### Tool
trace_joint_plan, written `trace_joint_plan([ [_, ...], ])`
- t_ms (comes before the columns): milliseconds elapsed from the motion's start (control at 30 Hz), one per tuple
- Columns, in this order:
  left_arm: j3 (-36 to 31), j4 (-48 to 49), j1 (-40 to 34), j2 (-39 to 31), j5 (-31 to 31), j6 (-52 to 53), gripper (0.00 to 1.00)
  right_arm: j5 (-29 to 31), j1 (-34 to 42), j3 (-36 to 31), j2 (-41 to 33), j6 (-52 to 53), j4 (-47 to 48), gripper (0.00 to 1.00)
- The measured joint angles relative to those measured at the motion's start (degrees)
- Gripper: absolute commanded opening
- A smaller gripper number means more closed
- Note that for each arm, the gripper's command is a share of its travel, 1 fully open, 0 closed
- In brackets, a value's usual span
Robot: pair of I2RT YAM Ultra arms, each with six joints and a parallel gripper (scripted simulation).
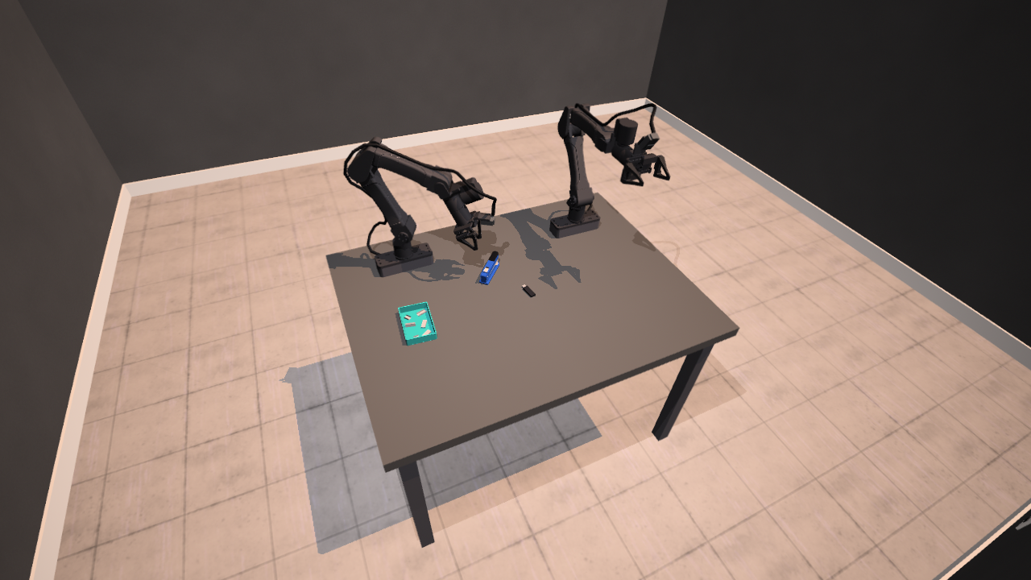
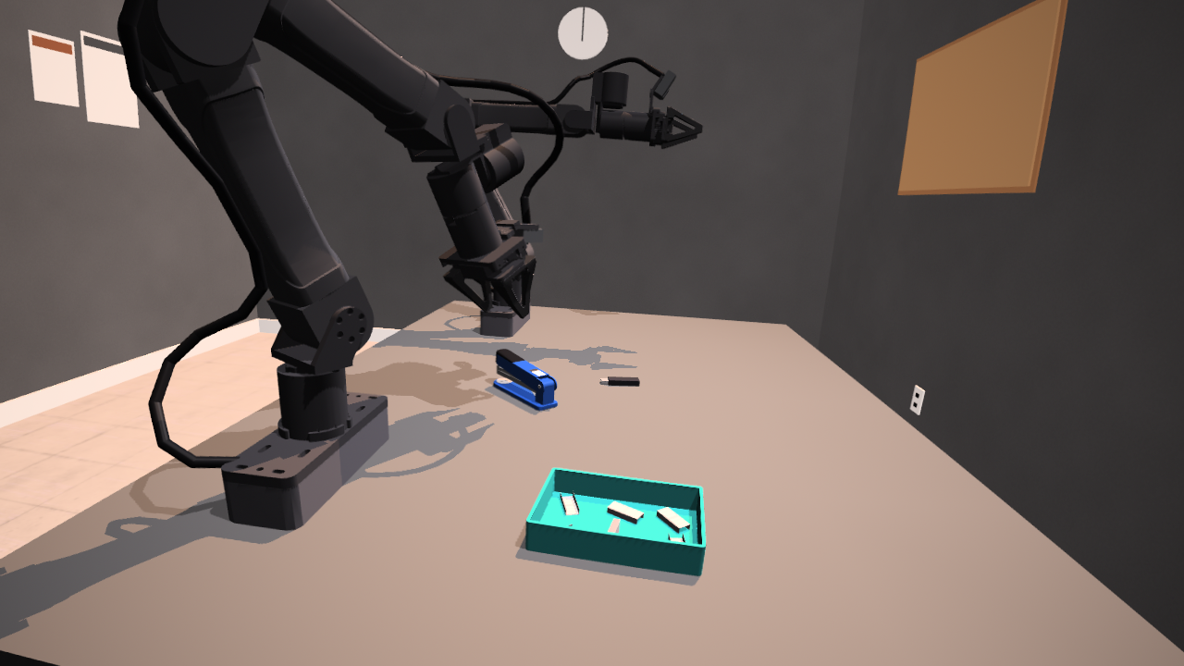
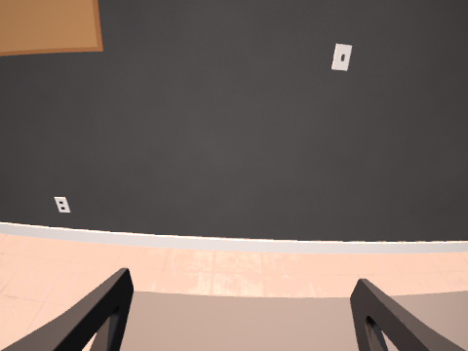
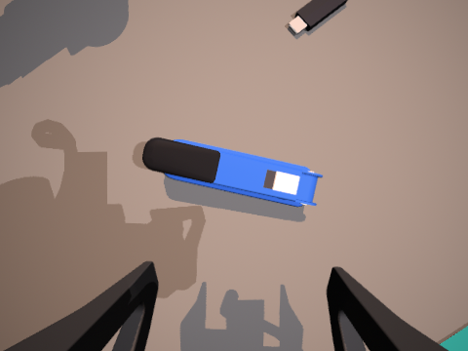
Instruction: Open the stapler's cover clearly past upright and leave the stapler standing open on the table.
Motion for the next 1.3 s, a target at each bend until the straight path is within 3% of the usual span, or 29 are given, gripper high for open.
trace_joint_plan([
  [300, 0.0, 0.0, 0.0, 0.0, 0.0, 0.0, 1.0, 2.1, 0.0, 0.7, 4.5, 15.8, -0.4, 0.59],
  [733, 0.0, 0.0, 0.0, 0.0, 0.0, 0.0, 1.0, 3.6, -0.1, 7.4, 14.9, 44.2, -3.9, 0.59],
  [1300, 0.0, 0.0, 0.0, 0.0, 0.0, 0.0, 1.0, -0.6, -4.9, 17.8, 28.8, 78.3, -10.7, 0.59],
])
